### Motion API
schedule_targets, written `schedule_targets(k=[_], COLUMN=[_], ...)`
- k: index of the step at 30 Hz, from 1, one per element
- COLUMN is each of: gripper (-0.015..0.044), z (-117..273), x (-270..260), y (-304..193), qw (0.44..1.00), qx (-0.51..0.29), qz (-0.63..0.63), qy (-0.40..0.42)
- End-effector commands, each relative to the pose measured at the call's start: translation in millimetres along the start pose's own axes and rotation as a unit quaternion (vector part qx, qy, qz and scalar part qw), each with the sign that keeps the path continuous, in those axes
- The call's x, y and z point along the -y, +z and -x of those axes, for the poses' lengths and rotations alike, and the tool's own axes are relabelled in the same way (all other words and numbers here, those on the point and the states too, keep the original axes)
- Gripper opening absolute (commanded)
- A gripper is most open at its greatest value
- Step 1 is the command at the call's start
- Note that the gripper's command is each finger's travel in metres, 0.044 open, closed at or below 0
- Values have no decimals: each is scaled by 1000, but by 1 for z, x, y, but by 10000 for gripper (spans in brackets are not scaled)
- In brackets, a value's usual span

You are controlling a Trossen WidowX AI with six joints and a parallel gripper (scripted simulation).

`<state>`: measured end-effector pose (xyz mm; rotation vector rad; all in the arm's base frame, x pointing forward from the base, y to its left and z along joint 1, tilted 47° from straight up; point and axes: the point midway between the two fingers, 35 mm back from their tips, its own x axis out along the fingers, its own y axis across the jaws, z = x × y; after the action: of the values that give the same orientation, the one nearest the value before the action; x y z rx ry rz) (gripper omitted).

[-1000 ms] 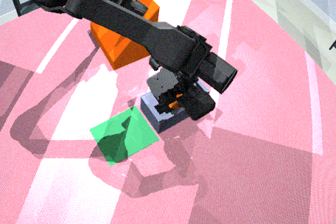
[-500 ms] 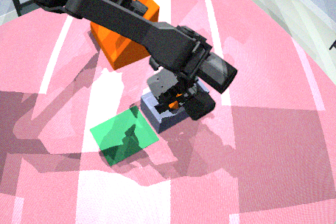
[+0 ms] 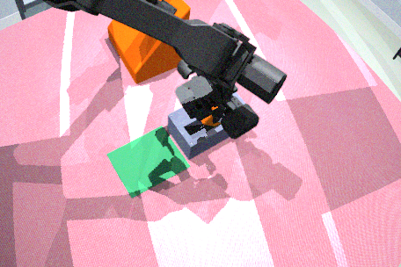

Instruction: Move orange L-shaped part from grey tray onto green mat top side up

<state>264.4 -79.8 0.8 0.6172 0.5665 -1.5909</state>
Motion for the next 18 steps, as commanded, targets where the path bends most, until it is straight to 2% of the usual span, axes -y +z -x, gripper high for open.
schedule_targets(k=[1, 18], gripper=[0, 0], z=[8, 35], x=[-1, -1], y=[0, 0], qw=[1000, 1000], qx=[-2, -2], qz=[-4, -3], qy=[1, 0])
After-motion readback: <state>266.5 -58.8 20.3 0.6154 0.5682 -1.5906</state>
